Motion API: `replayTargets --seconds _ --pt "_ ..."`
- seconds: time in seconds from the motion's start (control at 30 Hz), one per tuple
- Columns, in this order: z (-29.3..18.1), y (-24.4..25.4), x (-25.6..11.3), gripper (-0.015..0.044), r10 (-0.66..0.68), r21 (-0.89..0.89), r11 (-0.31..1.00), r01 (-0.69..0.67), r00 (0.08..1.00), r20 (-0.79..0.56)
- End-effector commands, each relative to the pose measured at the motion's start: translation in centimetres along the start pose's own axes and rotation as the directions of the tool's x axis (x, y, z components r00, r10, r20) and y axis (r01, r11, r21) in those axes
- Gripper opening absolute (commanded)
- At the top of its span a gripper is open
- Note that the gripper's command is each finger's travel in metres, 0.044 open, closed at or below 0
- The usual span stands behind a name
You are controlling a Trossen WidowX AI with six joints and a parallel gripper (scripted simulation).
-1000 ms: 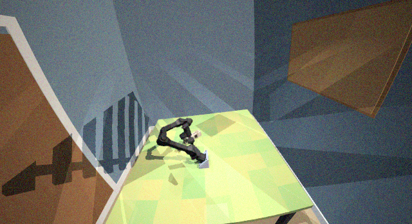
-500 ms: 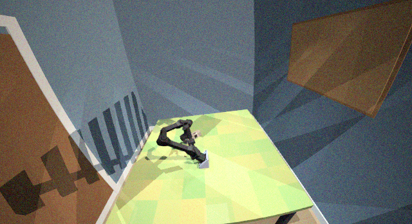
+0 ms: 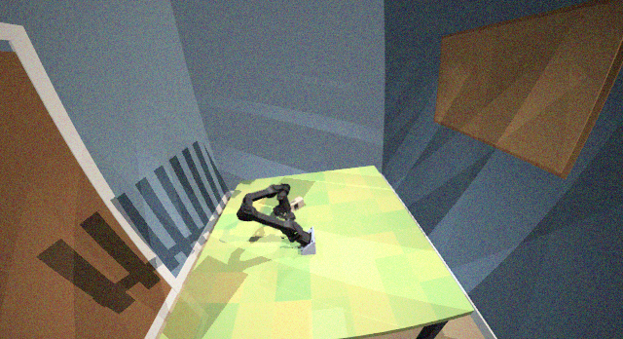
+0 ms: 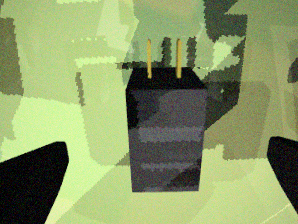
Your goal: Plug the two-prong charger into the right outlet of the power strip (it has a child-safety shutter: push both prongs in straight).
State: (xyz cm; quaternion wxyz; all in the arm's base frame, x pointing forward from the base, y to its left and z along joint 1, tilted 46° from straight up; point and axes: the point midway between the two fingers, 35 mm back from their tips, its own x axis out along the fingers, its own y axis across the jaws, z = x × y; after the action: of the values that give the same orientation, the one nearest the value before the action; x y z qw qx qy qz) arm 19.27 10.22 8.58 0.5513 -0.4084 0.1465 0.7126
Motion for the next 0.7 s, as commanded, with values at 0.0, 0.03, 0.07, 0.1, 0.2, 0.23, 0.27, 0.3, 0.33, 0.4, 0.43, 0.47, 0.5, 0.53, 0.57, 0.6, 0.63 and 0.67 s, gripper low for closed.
replayTargets --seconds 0.0,0.03,0.07,0.1,0.2,0.23,0.27,0.3,0.33,0.4,0.43,0.47,0.5,0.53,0.57,0.6,0.63,0.67 --pt "0.1 0.1 0.8 0.044 -0.001 0.005 1.0 0.001 1.0 0.005" --pt "0.1 0.1 0.9 0.044 -0.001 0.005 1.0 0.001 1.0 0.005" --pt "0.1 0.1 1.1 0.044 -0.001 0.005 1.0 0.001 1.0 0.005" --pt "0.2 0.1 1.3 0.044 -0.001 0.005 1.0 0.001 1.0 0.005" --pt "0.2 0.1 1.7 0.044 -0.001 0.005 1.0 0.001 1.0 0.006" --pt "0.3 0.1 1.9 0.044 -0.001 0.005 1.0 0.001 1.0 0.007" --pt "0.3 0.1 2.1 0.044 -0.002 0.005 1.0 0.002 1.0 0.007" --pt "0.3 0.1 2.2 0.044 -0.002 0.005 1.0 0.002 1.0 0.007" --pt "0.3 0.1 2.4 0.044 -0.002 0.005 1.0 0.002 1.0 0.008" --pt "0.4 0.1 2.7 0.044 -0.002 0.005 1.0 0.002 1.0 0.009" --pt "0.4 0.1 2.8 0.044 -0.002 0.005 1.0 0.002 1.0 0.009" --pt "0.4 0.1 2.9 0.044 -0.002 0.005 1.0 0.002 1.0 0.009" --pt "0.4 0.2 2.9 0.044 -0.002 0.005 1.0 0.002 1.0 0.009" --pt "0.4 0.2 2.9 0.044 -0.002 0.005 1.0 0.002 1.0 0.009" --pt "0.4 0.1 2.6 0.0414 -0.001 -0.001 1.0 0.001 1.0 0.004" --pt "0.4 0.1 2.6 0.0387 -0.001 -0.001 1.0 0.001 1.0 0.004" --pt "0.4 0.1 2.6 0.0361 -0.001 -0.001 1.0 0.001 1.0 0.004" --pt "0.4 0.1 2.6 0.0335 -0.001 -0.001 1.0 0.001 1.0 0.004"
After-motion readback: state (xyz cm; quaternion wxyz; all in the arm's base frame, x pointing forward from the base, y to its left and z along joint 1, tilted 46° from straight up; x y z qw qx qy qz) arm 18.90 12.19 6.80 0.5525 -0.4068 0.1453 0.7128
